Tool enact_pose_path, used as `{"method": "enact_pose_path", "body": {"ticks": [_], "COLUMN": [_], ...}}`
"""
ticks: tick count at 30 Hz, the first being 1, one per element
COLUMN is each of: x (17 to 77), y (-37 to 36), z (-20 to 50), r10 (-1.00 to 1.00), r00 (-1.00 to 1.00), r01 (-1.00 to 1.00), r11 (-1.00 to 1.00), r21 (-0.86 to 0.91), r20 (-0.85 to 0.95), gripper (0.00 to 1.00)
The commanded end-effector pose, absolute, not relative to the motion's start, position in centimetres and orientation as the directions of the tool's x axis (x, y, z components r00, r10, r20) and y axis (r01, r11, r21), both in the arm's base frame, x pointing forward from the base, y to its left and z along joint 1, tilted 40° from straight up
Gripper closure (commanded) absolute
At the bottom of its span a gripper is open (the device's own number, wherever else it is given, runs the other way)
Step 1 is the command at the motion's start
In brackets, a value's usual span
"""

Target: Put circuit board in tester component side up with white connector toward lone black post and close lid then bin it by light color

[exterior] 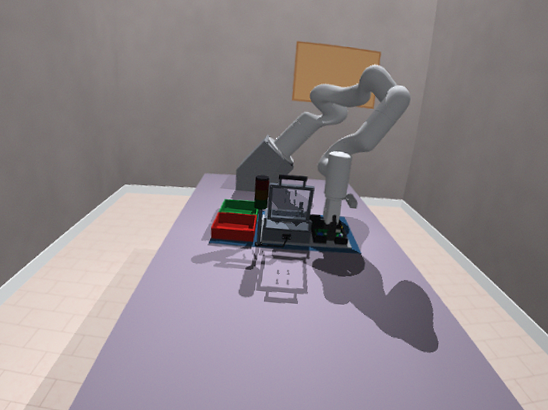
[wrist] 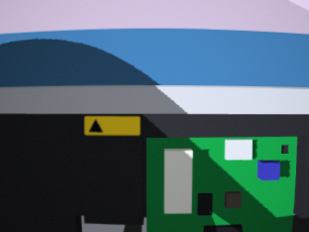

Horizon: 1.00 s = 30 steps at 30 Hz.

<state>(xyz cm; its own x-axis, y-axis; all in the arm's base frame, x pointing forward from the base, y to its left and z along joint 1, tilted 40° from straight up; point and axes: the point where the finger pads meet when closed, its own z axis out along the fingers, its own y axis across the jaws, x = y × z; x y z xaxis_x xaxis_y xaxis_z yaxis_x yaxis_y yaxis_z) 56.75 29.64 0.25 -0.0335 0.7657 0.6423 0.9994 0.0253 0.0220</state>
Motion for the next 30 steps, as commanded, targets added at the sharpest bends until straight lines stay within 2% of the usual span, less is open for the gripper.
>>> {"method": "enact_pose_path", "body": {"ticks": [1, 12, 13, 26, 27, 30], "x": [56.83, 56.83, 56.83, 56.83, 56.83, 56.83], "y": [29.62, 29.62, 29.62, 29.62, 29.62, 29.62], "z": [0.32, 0.32, 0.32, 0.32, 0.32, 0.32], "r10": [0.766, 0.766, 0.766, 0.766, 0.766, 0.766], "r00": [-0.034, -0.034, -0.034, -0.034, -0.034, -0.034], "r01": [0.999, 0.999, 0.999, 0.999, 0.999, 0.999], "r11": [0.025, 0.025, 0.025, 0.025, 0.025, 0.025], "r21": [0.023, 0.023, 0.023, 0.023, 0.023, 0.023], "r20": [0.642, 0.642, 0.642, 0.642, 0.642, 0.642], "gripper": [0.11, 0.11, 0.15, 0.15, 0.18, 0.18]}}
